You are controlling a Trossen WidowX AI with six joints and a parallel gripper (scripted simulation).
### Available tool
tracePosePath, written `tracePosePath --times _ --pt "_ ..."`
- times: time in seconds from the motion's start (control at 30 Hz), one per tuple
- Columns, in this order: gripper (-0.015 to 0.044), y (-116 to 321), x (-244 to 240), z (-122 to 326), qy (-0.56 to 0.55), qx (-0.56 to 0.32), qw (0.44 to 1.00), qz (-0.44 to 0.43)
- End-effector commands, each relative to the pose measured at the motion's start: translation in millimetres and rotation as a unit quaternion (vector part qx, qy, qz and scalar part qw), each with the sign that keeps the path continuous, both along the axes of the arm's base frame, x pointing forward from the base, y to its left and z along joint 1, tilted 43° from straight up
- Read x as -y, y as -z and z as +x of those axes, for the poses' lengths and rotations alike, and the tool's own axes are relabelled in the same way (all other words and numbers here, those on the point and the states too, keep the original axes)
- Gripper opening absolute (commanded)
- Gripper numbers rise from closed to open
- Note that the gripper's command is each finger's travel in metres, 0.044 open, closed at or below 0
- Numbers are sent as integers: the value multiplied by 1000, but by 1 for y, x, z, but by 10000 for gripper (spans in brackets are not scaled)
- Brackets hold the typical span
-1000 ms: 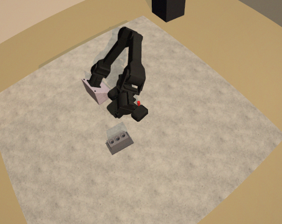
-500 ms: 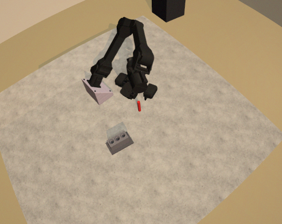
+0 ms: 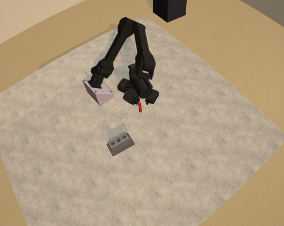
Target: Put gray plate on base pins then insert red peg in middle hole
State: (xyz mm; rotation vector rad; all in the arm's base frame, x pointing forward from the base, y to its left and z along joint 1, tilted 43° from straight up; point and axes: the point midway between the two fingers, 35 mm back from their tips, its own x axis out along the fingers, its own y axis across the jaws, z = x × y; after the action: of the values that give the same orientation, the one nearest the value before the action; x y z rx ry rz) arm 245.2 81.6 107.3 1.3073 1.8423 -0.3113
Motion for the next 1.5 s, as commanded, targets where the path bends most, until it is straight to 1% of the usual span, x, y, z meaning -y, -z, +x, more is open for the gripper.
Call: tracePosePath --times 0.0,1.13,1.47 --pt "440 4 -5 -1 2 0 1000 3" --pt "440 41 -40 -7 2 0 1000 5" --pt "177 41 -40 -7 2 0 1000 5"
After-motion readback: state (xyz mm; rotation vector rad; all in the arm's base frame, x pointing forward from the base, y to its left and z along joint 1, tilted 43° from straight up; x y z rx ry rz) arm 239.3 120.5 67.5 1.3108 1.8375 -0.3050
